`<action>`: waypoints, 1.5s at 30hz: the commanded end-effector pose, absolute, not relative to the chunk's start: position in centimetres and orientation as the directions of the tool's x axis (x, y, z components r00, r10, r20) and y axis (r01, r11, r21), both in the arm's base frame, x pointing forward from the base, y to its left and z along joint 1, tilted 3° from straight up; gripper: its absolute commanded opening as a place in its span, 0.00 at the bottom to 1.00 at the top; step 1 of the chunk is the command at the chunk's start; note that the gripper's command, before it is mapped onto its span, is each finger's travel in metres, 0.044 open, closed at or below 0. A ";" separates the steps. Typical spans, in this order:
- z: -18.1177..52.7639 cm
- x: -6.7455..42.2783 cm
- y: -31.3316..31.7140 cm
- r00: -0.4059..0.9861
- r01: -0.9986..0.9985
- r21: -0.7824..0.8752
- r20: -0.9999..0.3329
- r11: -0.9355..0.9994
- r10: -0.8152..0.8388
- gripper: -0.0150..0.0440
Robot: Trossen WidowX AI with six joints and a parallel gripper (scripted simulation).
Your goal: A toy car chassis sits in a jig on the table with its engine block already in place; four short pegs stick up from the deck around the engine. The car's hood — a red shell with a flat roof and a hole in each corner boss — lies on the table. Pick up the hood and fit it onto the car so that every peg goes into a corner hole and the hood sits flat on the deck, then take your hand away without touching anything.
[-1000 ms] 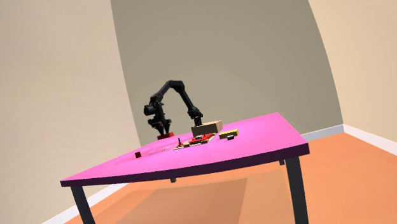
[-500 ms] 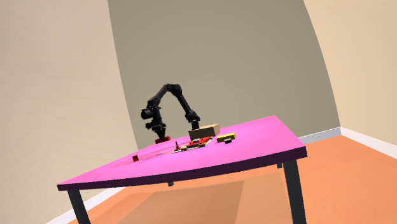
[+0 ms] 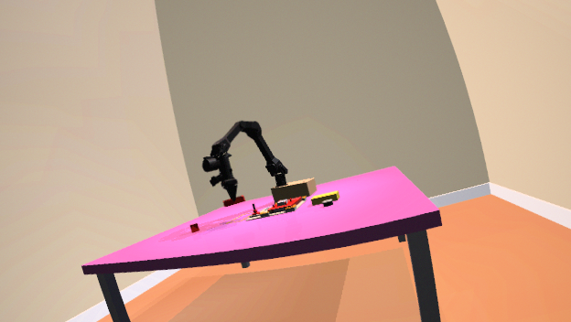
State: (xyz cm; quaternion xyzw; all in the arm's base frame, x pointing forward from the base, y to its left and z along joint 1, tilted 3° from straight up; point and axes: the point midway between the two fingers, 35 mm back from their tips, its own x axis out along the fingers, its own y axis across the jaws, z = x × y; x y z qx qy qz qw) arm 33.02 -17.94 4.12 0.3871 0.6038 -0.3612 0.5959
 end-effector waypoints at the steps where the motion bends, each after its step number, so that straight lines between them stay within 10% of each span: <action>1: 4.2 33.1 -18.0 0.015 0.861 0.031 -0.999 0.508 0.036 0.25; 45: 4.3 33.5 -18.4 0.025 0.129 0.035 -0.999 0.991 0.032 0.25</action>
